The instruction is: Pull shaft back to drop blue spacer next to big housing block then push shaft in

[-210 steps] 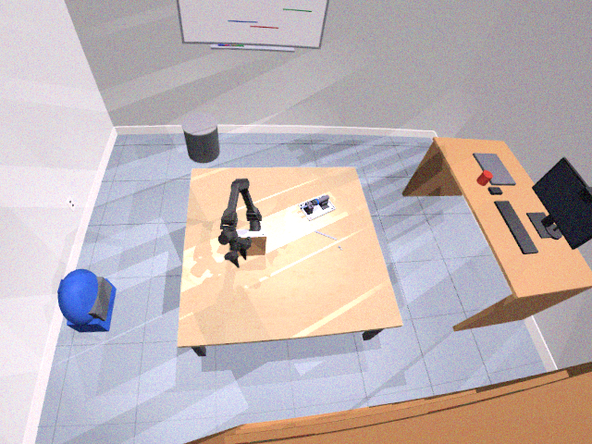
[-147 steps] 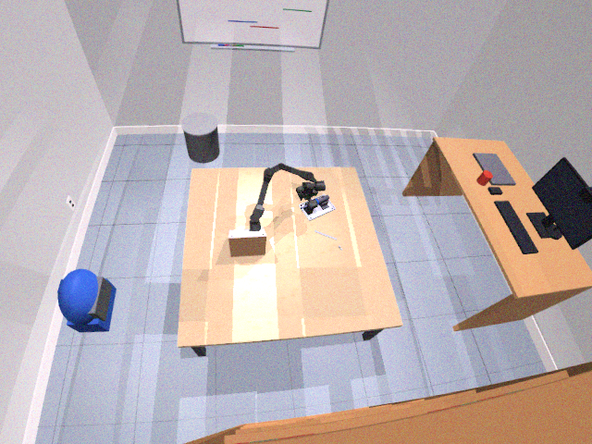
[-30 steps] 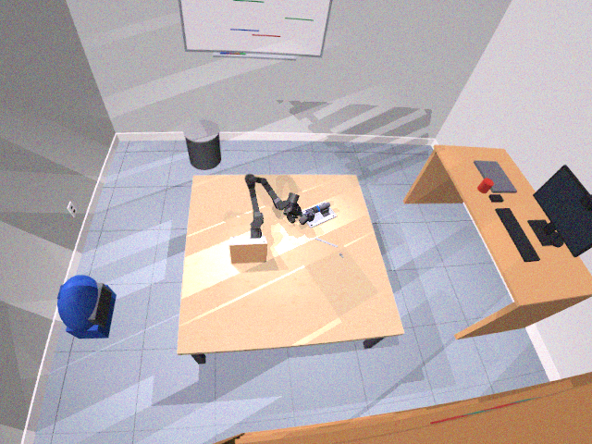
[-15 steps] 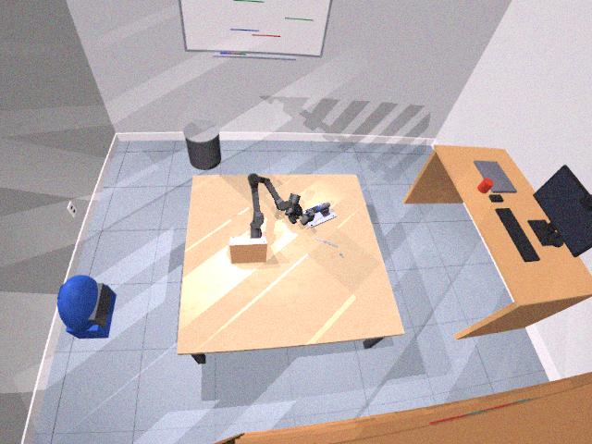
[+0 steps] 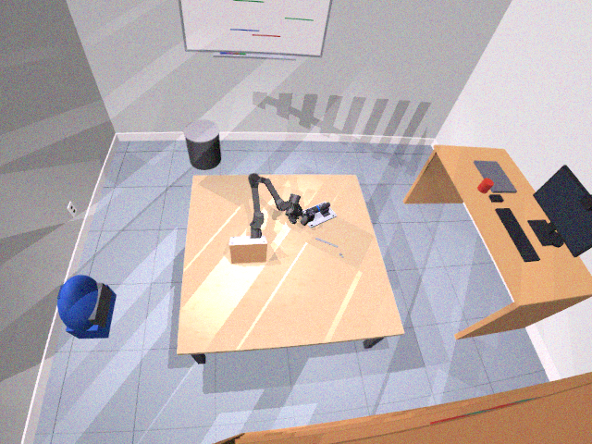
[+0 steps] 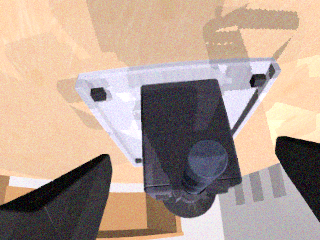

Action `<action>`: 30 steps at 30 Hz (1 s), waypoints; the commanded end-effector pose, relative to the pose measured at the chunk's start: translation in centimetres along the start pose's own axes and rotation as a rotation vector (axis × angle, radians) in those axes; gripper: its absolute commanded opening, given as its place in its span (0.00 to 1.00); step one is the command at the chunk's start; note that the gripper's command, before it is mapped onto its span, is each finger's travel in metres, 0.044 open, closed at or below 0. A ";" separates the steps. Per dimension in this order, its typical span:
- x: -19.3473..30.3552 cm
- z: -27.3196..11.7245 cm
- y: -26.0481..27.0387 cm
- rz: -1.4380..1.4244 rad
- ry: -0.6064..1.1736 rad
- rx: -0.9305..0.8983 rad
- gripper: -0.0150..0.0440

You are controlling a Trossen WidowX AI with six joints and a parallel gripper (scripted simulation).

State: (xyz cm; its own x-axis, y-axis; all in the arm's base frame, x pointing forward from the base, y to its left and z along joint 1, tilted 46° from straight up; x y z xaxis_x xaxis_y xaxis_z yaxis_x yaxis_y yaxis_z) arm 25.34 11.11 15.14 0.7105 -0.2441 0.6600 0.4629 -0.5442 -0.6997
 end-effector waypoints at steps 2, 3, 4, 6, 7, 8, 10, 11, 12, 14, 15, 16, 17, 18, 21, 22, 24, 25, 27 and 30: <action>0.0 0.0 0.0 0.003 0.002 -0.002 1.00; 0.0 0.0 0.0 0.003 0.002 -0.002 1.00; 0.0 0.0 0.0 0.003 0.002 -0.002 1.00; 0.0 0.0 0.0 0.003 0.002 -0.002 1.00; 0.0 0.0 0.0 0.003 0.002 -0.002 1.00; 0.0 0.0 0.0 0.003 0.002 -0.002 1.00; 0.0 0.0 0.0 0.003 0.002 -0.002 1.00; 0.0 0.0 0.0 0.003 0.002 -0.002 1.00; 0.0 0.0 0.0 0.003 0.002 -0.002 1.00; 0.0 0.0 0.0 0.003 0.002 -0.002 1.00; 0.0 0.0 0.0 0.003 0.002 -0.002 1.00; 0.0 0.1 0.0 0.003 0.002 -0.002 1.00; 0.0 0.1 0.0 0.003 0.002 -0.002 1.00; 0.0 0.2 0.0 0.003 0.002 -0.002 1.00; 0.0 0.5 0.0 0.003 0.002 -0.002 1.00; 0.0 0.7 0.0 0.003 0.002 -0.002 1.00; 0.0 1.0 0.0 0.003 0.002 -0.002 1.00; 0.0 1.1 0.0 0.003 0.002 -0.002 1.00; 0.0 1.4 0.0 0.003 0.002 -0.002 1.00; 0.0 1.8 0.0 0.003 0.002 -0.002 1.00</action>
Point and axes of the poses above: the point midway between the two fingers, 35 mm back from their tips, its own z axis out along the fingers, its own y axis across the jaws, x = y × z, the point moved 10 cm from there along -z, back along the fingers, and after that the axes turned 4 degrees about z, right-handed, at the moved point
